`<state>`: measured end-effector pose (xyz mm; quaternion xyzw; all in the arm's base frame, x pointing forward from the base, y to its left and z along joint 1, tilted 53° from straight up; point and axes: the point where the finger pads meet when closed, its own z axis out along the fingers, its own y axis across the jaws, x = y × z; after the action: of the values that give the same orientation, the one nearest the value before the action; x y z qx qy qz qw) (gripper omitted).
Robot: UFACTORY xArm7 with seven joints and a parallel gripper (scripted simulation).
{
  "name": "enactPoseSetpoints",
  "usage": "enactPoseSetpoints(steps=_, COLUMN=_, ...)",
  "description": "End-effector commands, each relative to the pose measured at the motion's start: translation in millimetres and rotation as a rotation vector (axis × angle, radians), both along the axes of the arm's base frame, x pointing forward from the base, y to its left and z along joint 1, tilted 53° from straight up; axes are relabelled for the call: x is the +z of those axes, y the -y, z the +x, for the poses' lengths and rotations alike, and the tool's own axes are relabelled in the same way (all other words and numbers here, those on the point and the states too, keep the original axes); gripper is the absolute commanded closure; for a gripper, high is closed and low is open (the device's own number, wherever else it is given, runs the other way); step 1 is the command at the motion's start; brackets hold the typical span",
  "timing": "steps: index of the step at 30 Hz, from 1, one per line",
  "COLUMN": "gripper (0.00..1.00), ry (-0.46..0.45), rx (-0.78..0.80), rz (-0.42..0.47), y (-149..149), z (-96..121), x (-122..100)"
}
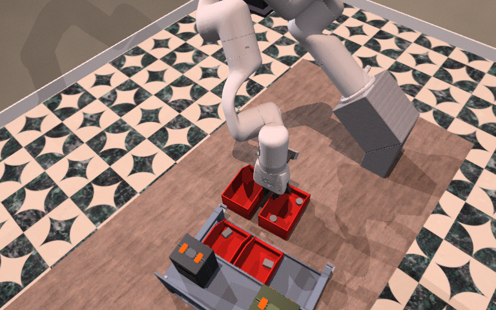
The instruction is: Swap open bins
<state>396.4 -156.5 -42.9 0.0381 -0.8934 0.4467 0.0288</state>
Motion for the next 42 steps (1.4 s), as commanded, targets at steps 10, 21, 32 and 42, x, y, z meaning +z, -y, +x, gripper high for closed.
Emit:
enactPoseSetpoints(steps=10, gripper=0.74, ry=0.002, rx=0.003, rz=0.002, y=2, z=1, x=-3)
enactPoseSetpoints(steps=21, gripper=0.74, ry=0.002, rx=0.003, rz=0.002, y=12, z=1, x=-11)
enactPoseSetpoints(steps=32, gripper=0.74, ry=0.002, rx=0.003, rz=0.002, y=23, z=1, x=-19)
enactPoseSetpoints(steps=42, gripper=0.74, ry=0.002, rx=0.003, rz=0.002, y=31, z=1, x=-24)
